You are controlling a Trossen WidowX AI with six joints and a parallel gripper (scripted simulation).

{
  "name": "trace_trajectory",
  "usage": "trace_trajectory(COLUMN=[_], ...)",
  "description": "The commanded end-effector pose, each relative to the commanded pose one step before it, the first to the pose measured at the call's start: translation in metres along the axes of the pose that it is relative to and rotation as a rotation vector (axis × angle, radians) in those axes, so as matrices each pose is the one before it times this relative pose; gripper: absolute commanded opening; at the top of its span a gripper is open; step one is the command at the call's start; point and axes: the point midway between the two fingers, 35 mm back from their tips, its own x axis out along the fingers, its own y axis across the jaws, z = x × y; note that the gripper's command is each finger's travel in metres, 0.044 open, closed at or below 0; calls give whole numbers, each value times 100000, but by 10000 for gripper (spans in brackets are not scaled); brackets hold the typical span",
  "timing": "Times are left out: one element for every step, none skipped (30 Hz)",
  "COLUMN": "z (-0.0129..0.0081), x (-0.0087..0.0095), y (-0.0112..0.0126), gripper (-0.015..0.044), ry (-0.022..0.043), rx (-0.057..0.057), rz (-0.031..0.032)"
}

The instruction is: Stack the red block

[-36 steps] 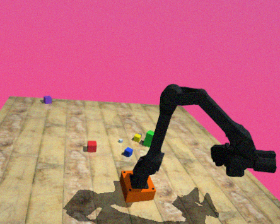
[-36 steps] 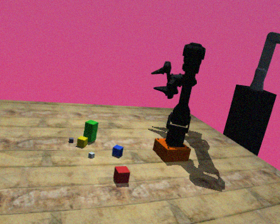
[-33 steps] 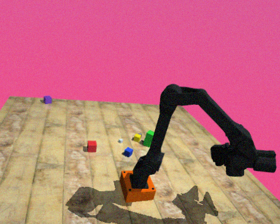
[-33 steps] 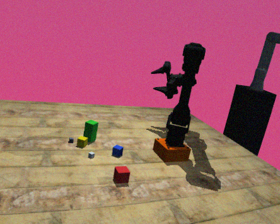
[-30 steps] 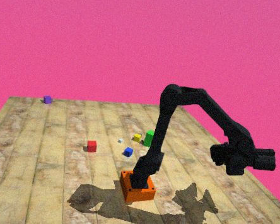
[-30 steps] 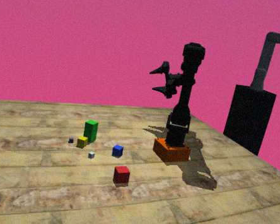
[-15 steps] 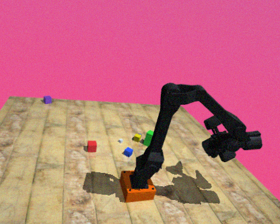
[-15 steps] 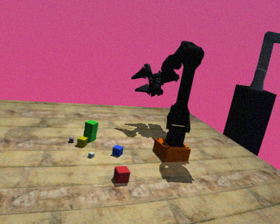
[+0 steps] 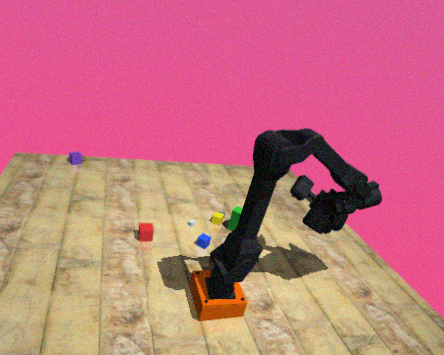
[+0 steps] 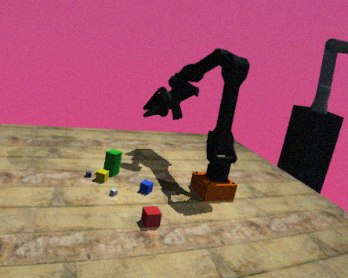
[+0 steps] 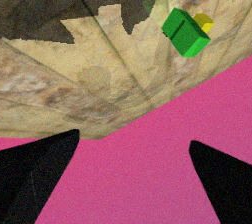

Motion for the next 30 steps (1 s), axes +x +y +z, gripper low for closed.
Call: trace_trajectory(z=[466,24,11,-1,-72,-90,-106,-122,-138,-155,-171,-187,-203,-219,-278,-295,-311,-327,-342,-358,-373,-381,-365,-377,-382,-396,-410,-423,-436,-448], x=[2420,579,575,570,529,545,541,537,533,528,524,520,515,510,462,456,450,444,438,431,425,427,456,453,450,444,437,430,423,415], y=[-1851,-478,-480,-482,-388,-403,-403,-402,-401,-399,-396,-393,-389,-384,-368,-361,-353,-345,-336,-327,-316,-310,-317,-307,-328,-316,-304,-291,-277,-263], gripper=[440,440,440,440,440,440,440,440,440,440,440,440,440,440,440,440,440,440,440,440,440,440,440,440,440,440,440,440,440,440], ry=[-8888,-1969,-1952,-1934,-1776,-1812,-1780,-1747,-1715,-1682,-1648,-1615,-1581,-1547,-1427,-1390,-1351,-1313,-1275,-1238,-1200,-1184,-1227,-1199,-1214,-1182,-1148,-1114,-1081,-1048], rx=[-11688,-2725,-2752,-2778,-3631,-3791,-3815,-3840,-3864,-3888,-3912,-3936,-3959,-3982,-4269,-4290,-4309,-4327,-4346,-4364,-4381,-4341,-4106,-4113,-4301,-4332,-4355,-4378,-4400,-4423], rz=[-4627,-1250,-1266,-1282,-1054,-1122,-1150,-1176,-1202,-1226,-1249,-1271,-1292,-1312,-1069,-1084,-1098,-1110,-1121,-1131,-1139,-1207,-1466,-1490,-1511,-1520,-1526,-1531,-1535,-1537])
